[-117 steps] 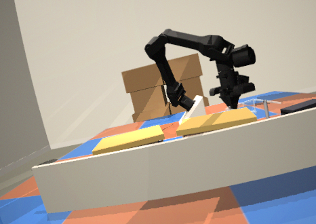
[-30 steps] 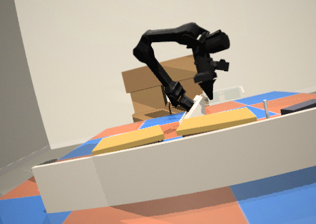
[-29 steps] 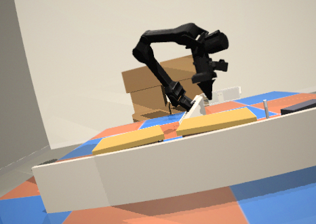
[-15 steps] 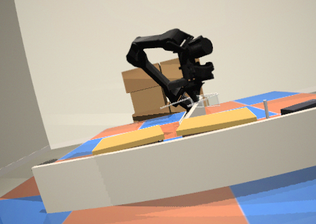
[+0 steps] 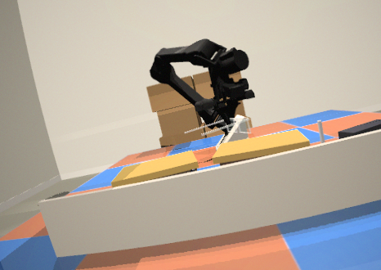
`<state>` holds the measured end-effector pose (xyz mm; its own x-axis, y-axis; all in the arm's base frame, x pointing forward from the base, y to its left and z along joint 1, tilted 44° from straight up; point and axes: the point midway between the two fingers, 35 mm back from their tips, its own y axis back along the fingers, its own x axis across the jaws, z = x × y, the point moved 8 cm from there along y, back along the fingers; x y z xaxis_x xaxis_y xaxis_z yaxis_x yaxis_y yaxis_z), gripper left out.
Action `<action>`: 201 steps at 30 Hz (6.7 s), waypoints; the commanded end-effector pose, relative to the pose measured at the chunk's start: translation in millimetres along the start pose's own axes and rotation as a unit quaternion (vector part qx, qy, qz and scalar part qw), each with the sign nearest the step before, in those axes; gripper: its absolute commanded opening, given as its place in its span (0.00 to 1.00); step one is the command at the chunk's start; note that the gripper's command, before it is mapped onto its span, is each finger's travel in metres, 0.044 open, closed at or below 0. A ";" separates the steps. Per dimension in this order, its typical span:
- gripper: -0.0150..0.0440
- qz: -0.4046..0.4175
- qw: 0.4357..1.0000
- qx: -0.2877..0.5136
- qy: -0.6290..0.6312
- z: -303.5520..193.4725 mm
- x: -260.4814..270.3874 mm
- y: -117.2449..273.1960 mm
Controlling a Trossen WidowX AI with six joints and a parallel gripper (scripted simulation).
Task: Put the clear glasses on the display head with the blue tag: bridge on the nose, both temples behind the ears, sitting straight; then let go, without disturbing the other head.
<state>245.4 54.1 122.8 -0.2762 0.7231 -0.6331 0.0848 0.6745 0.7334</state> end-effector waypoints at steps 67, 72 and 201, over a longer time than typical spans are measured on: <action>0.25 -0.001 1.000 -0.002 -0.006 3.4 -1.0 -64.4; 0.25 -0.001 1.000 -0.002 -0.006 3.0 -1.1 -68.9; 0.49 -0.003 1.000 -0.001 -0.015 0.6 -7.4 -78.0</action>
<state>242.6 0.9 75.2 -0.2419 0.7269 -0.6428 0.0805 0.6752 0.7332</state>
